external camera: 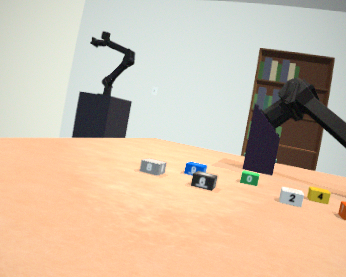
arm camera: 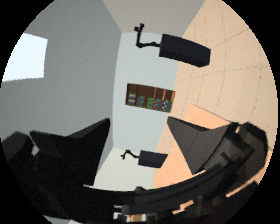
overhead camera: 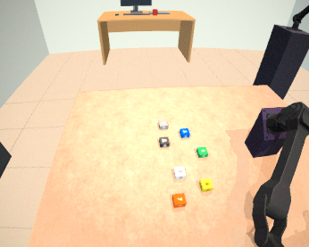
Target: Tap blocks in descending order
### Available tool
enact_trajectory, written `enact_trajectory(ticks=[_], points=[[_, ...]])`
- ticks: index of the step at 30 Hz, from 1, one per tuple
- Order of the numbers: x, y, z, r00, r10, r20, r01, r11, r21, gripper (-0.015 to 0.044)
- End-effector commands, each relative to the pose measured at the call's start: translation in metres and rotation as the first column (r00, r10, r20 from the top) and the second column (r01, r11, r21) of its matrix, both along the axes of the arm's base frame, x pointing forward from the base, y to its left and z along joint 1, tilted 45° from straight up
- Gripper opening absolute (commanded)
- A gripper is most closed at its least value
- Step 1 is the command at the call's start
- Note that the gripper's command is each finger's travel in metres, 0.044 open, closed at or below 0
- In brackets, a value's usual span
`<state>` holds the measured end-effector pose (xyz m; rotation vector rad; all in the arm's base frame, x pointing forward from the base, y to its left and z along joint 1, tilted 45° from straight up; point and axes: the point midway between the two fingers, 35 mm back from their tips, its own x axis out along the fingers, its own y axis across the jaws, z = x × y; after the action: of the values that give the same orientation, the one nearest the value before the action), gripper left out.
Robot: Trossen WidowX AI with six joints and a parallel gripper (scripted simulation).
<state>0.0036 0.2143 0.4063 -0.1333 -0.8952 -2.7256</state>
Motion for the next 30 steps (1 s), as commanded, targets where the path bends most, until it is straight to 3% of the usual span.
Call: enact_trajectory(ticks=[1,4,8,13,22,30], points=[[-0.001,-0.002,0.001,1.0,0.005,0.001,-0.005,1.0,0.005,0.04],[-0.019,-0.027,0.015,0.997,0.078,0.015,-0.079,0.993,0.085,0.04],[-0.051,-0.093,0.039,0.967,0.247,0.059,-0.254,0.932,0.259,0.04],[-0.075,-0.183,0.051,0.886,0.44,0.145,-0.454,0.764,0.458,0.04],[-0.053,-0.366,0.015,0.579,0.703,0.413,-0.682,0.139,0.718,0.04],[0.037,-0.476,-0.072,0.233,0.697,0.678,-0.553,-0.479,0.682,0.04]])
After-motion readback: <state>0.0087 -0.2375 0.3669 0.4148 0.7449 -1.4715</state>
